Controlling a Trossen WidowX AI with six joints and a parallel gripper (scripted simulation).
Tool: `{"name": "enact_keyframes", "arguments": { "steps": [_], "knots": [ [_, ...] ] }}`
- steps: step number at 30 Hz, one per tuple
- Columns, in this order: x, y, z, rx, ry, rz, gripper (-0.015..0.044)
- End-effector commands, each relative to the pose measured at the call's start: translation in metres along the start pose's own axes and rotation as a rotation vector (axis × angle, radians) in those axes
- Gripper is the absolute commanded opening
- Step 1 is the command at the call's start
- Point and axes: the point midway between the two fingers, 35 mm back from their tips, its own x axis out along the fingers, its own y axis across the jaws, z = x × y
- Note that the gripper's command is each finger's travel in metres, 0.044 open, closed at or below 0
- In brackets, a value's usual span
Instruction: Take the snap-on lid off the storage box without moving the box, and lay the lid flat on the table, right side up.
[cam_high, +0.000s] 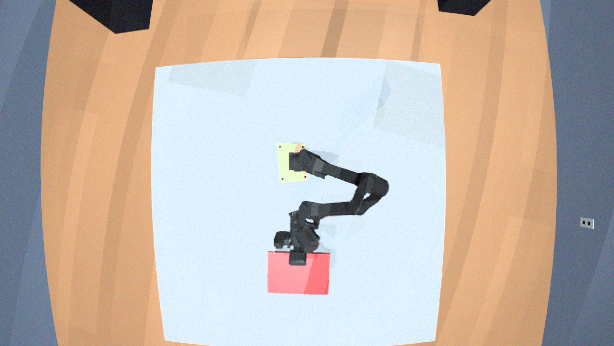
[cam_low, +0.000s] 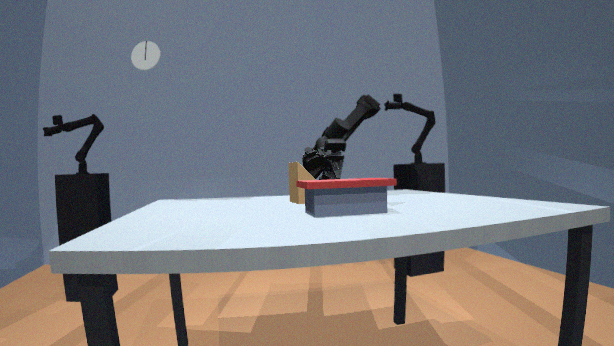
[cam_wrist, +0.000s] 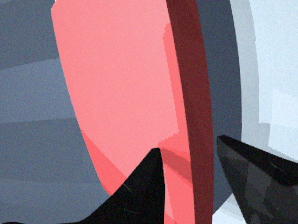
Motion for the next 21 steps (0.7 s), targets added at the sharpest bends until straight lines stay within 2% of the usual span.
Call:
{"name": "enact_keyframes", "arguments": {
  "steps": [1,5,8,9,21],
  "knots": [
    [0.0006,0.0007,0.0,0.002,-0.001,0.001,0.0116],
    [0.0006,0.0007,0.0,0.002,-0.001,0.001,0.0089],
    [0.0006,0.0007,0.0,0.002,-0.001,0.001,0.001],
    [0.0006,0.0007,0.0,0.002,-0.001,0.001,0.0],
    [-0.0012,0.0032,-0.0003,-0.001,-0.002,0.004,0.0]
  ]
}}
